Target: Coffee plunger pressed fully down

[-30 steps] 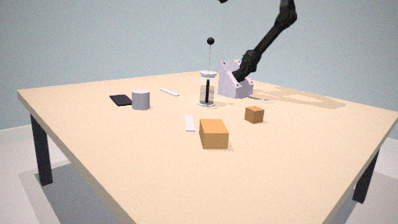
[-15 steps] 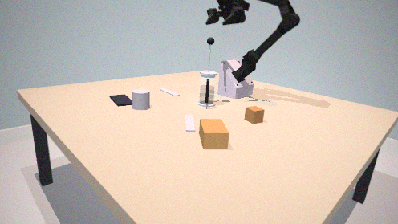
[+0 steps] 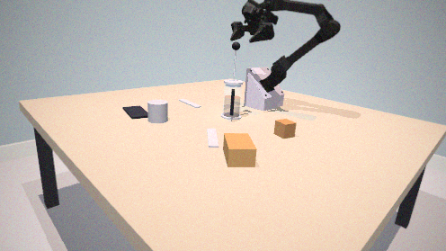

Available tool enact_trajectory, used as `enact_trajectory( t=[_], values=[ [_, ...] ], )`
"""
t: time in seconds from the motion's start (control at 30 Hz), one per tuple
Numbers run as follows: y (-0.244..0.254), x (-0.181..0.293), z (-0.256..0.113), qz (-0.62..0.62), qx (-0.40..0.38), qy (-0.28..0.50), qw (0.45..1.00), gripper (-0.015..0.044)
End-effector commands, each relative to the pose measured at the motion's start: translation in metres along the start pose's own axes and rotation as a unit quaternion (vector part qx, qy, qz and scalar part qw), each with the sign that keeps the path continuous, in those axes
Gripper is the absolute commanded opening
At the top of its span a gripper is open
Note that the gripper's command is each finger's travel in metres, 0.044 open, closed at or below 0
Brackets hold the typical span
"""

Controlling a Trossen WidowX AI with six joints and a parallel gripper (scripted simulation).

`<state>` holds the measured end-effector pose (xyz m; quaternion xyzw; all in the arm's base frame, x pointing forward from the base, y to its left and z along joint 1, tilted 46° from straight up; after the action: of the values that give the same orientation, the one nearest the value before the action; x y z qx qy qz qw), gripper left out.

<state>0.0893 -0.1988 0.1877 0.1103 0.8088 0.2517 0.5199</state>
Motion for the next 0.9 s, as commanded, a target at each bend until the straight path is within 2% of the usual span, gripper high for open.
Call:
enact_trajectory(
  t=[0.0, 0.7, 0.87],
  values=[
    [0.000, 0.001, 0.006, 0.001, 0.000, 0.000, 1.000, 0.0440],
    [0.002, 0.000, 0.037, 0.000, -0.004, -0.005, 1.000, 0.0440],
    [0.002, 0.000, 0.037, 0.000, -0.004, -0.005, 1.000, 0.0309]
  ],
)
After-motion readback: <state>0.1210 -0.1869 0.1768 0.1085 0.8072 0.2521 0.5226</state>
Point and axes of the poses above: the point midway between the two fingers, 35 mm back from their tips, its own z axis out along the fingers, its own y axis across the jaws, x = y × z, the point moved 10 cm from there along -z, back along the fingers, and after that the axes turned 15 degrees about -z, right-handed, at the moved point
